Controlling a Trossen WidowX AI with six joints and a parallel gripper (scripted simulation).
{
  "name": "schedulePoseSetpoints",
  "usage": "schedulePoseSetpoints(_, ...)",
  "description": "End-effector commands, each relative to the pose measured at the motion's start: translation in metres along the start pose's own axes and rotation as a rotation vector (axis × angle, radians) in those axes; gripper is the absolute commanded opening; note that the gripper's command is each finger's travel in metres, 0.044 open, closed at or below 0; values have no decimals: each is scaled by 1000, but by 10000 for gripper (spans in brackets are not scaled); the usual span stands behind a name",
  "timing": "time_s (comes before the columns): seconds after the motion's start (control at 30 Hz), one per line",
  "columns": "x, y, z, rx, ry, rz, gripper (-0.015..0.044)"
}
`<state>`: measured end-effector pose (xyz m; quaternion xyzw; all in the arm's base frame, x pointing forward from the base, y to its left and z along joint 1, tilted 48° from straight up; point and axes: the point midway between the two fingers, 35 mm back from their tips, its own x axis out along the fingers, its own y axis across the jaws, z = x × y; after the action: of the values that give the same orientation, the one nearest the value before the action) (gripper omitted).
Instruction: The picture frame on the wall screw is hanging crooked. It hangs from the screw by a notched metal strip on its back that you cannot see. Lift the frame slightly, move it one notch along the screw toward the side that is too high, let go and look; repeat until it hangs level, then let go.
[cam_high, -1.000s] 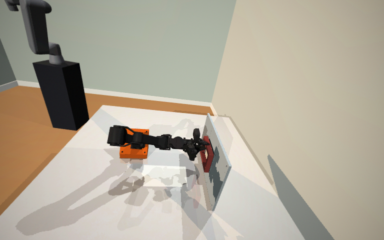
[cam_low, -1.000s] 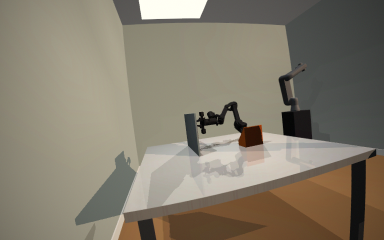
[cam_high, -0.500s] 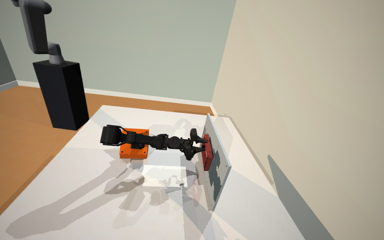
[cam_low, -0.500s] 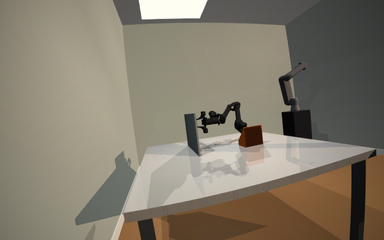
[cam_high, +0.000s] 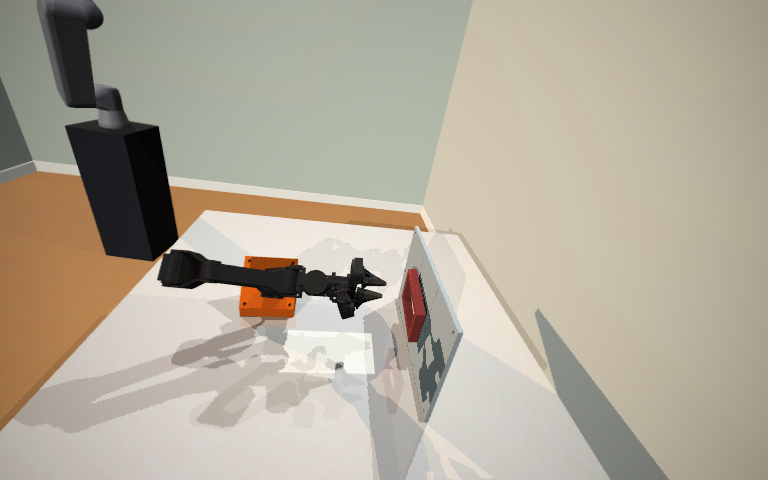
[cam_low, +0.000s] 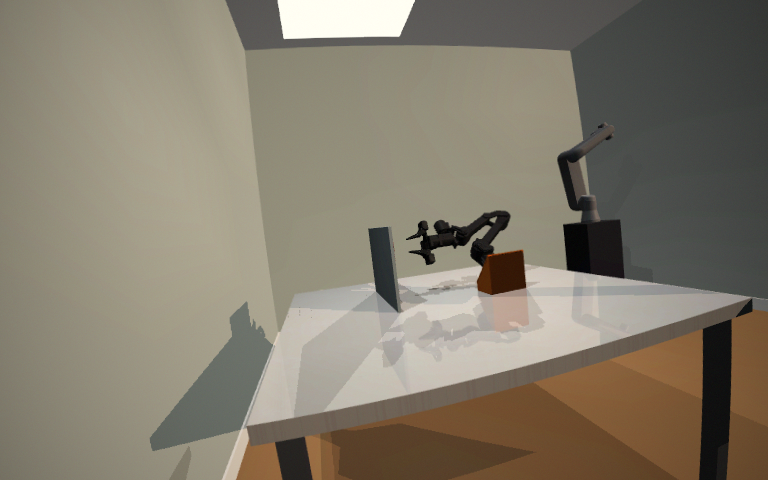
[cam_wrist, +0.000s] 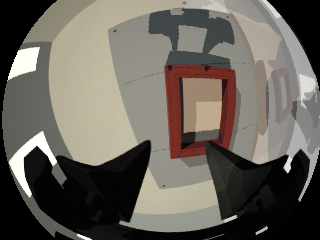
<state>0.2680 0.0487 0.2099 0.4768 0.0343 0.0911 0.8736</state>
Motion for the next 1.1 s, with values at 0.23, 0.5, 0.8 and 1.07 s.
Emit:
schedulePoseSetpoints(0.23, -60, 44, -5, -9, 48, -50, 260)
schedulePoseSetpoints(0.5, -103, 40, 5, -34, 70, -77, 260)
schedulePoseSetpoints(0.8, -103, 40, 4, -23, 61, -79, 260)
schedulePoseSetpoints(1.07, -103, 40, 4, -23, 61, -79, 260)
